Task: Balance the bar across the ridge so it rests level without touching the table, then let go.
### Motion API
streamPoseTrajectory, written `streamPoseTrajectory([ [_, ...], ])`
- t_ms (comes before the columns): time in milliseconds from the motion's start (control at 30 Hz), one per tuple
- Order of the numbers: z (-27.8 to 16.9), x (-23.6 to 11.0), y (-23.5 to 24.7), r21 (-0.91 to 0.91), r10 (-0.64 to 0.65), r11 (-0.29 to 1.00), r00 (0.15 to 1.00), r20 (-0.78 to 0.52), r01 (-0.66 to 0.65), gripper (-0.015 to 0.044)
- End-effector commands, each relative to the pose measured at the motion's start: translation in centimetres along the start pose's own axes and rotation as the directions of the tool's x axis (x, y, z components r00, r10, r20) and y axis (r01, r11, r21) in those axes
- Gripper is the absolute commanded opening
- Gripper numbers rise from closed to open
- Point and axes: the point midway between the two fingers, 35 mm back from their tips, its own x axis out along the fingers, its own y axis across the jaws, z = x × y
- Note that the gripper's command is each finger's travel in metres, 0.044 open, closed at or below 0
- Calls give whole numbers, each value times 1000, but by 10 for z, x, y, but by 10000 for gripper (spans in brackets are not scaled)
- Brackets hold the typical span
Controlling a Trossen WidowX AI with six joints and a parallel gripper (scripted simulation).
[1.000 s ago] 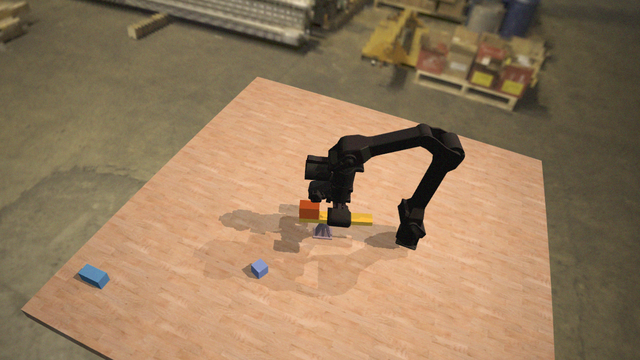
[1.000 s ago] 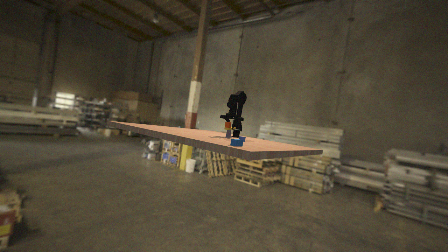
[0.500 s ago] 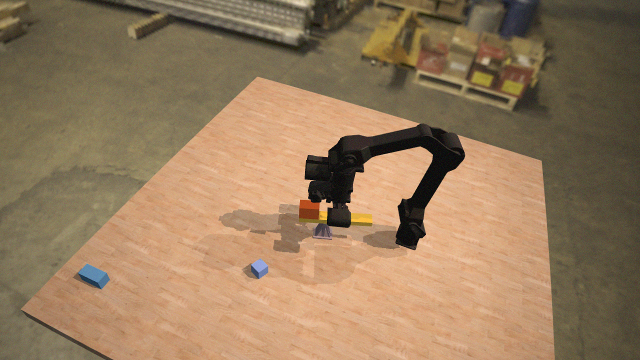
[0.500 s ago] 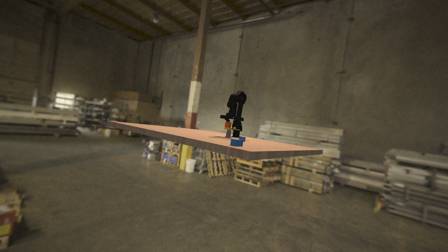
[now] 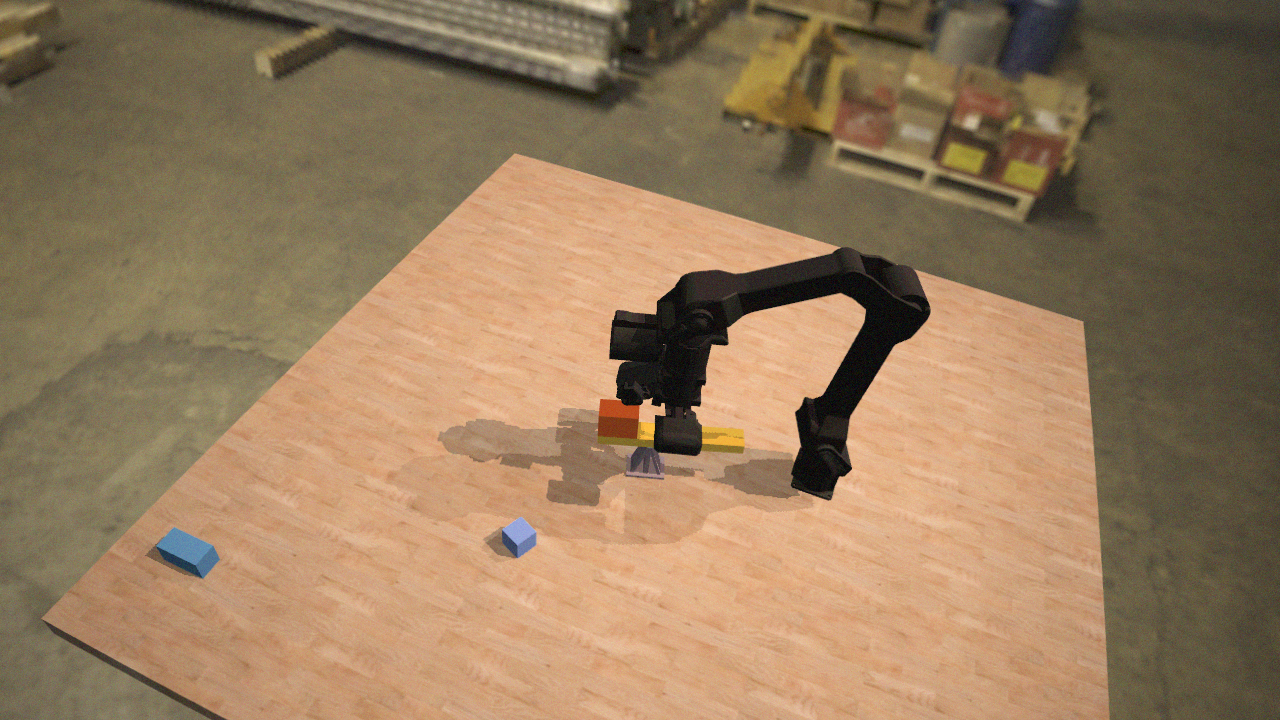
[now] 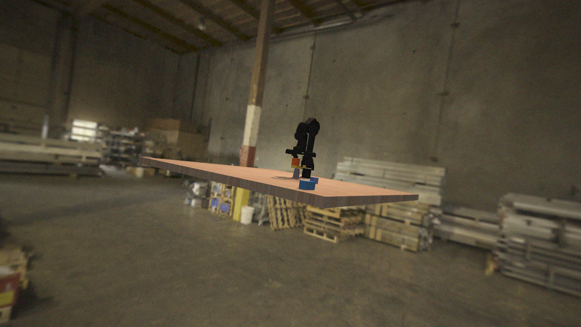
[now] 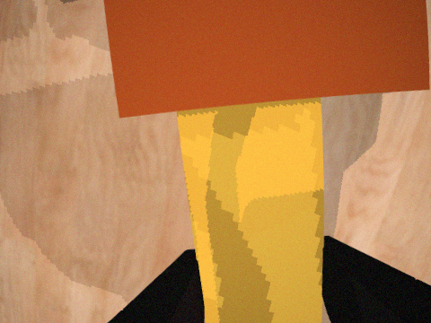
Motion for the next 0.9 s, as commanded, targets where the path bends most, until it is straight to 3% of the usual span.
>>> streamPoseTrajectory([
  [0,-2,3,0,-2,-1,1000,1000,-7,1,0],
  [867,-2,1,0,-2,-1,1000,1000,-7,1,0],
])
